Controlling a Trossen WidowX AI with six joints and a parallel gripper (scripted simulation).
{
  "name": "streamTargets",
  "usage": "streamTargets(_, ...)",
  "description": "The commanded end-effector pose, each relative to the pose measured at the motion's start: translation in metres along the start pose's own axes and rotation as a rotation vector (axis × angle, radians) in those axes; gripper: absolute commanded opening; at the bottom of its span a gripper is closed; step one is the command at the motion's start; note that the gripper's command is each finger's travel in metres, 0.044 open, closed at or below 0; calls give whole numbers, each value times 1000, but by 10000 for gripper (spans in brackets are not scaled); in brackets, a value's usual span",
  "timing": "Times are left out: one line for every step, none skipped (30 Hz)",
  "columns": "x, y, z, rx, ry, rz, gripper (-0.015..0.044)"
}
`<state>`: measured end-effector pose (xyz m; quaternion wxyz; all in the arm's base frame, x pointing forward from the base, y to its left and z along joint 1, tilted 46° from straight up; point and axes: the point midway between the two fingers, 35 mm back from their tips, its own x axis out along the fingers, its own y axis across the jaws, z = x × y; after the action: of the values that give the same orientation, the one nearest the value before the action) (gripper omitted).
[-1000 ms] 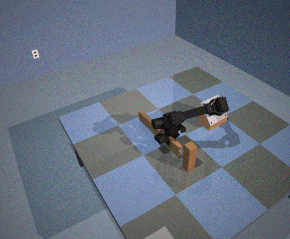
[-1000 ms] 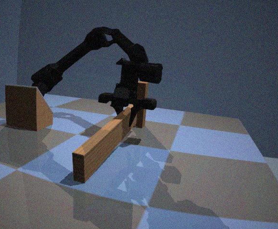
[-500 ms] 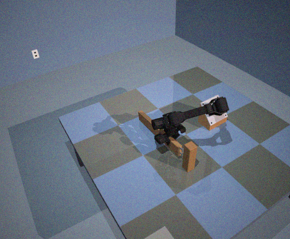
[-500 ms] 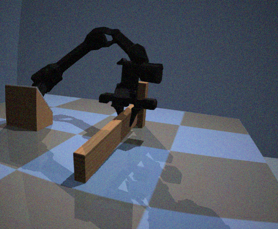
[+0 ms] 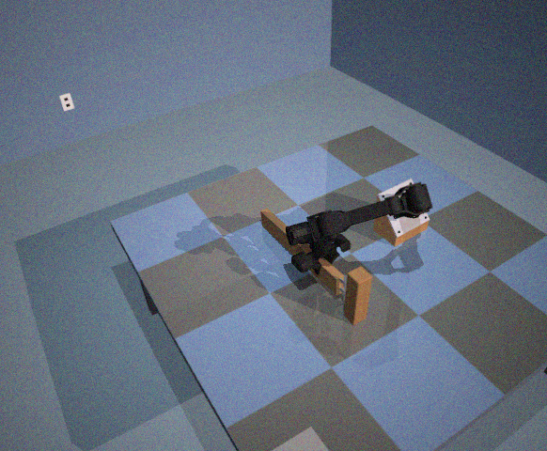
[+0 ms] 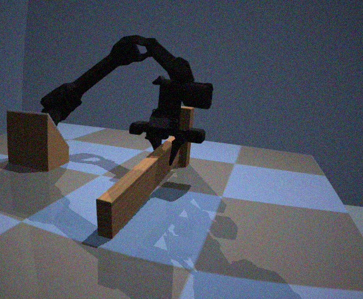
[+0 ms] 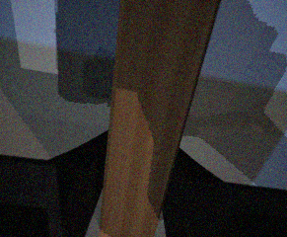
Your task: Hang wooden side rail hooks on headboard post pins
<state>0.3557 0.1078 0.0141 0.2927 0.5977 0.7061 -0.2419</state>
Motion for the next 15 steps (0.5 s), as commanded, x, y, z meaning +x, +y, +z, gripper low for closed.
streamTargets(-4, 1, -1, -3, -2, 10, 0)
streamTargets(-4, 1, -1, -3, -2, 10, 0)
streamTargets(-4, 1, -1, -3, -2, 10, 0)
streamTargets(-4, 1, -1, -3, -2, 10, 0)
streamTargets(-4, 1, -1, -3, -2, 10, 0)
streamTargets(-4, 1, -2, -3, -2, 10, 0)
streamTargets(-4, 1, -2, -3, -2, 10, 0)
streamTargets(-4, 1, -2, -3, -2, 10, 0)
streamTargets(-4, 1, -2, -3, -2, 10, 0)
streamTargets(-4, 1, -2, -3, -2, 10, 0)
streamTargets(-4, 2, -2, -3, -1, 10, 0)
streamTargets(-4, 2, -2, -3, -1, 10, 0)
streamTargets(-4, 2, -2, -3, -1, 10, 0)
streamTargets(-4, 2, -2, -3, -1, 10, 0)
streamTargets(-4, 2, -3, -3, -1, 10, 0)
